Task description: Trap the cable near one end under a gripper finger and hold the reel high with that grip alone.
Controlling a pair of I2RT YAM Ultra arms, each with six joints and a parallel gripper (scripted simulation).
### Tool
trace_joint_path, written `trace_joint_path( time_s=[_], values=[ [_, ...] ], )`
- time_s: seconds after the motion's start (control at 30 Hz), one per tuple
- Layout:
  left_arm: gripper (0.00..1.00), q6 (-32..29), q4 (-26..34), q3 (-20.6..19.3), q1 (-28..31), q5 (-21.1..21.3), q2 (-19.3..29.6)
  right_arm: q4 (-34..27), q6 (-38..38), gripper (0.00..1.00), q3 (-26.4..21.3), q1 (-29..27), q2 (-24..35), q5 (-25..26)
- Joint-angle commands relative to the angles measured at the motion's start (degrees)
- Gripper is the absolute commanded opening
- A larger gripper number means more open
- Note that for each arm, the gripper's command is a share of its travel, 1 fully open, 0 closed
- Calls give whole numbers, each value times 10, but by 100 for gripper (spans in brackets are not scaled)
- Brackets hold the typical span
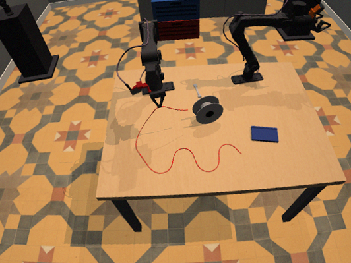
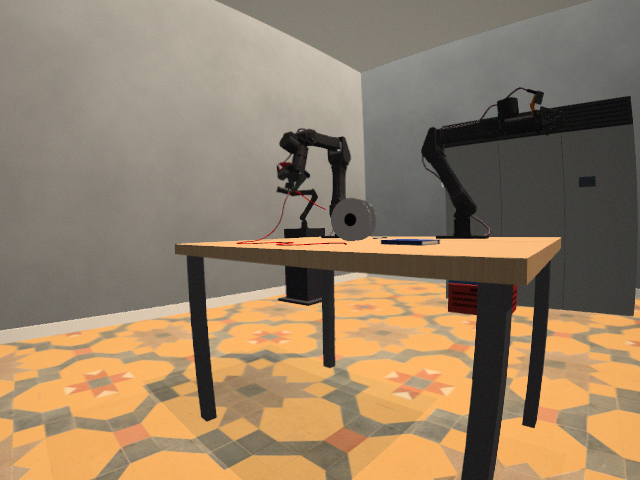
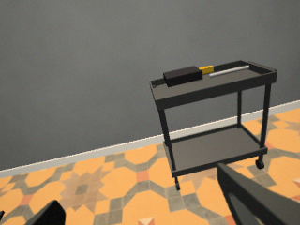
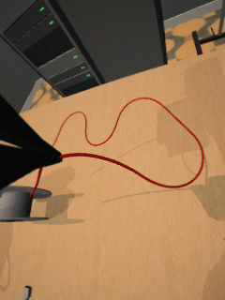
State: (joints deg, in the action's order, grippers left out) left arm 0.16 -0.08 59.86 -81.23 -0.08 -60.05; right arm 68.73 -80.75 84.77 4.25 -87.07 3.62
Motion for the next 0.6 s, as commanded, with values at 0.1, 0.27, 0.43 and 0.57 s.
trace_joint_path(
  time_s=[0.1, 0.27, 0.43, 0.57],
  values=[
    [100, -6, -7, -9, -6, 3, -2, 2, 8, 0, -10, 2, 20, -6],
    [100, -6, -7, -9, -6, 3, -2, 2, 9, 0, -13, 5, 22, -4],
    [100, -6, -7, -9, -6, 3, -2, 1, 10, 0, -11, 9, 23, -2],
    [100, -6, -7, -9, -6, 3, -2, 0, 11, 0, -19, 9, 22, -1]
  ],
)
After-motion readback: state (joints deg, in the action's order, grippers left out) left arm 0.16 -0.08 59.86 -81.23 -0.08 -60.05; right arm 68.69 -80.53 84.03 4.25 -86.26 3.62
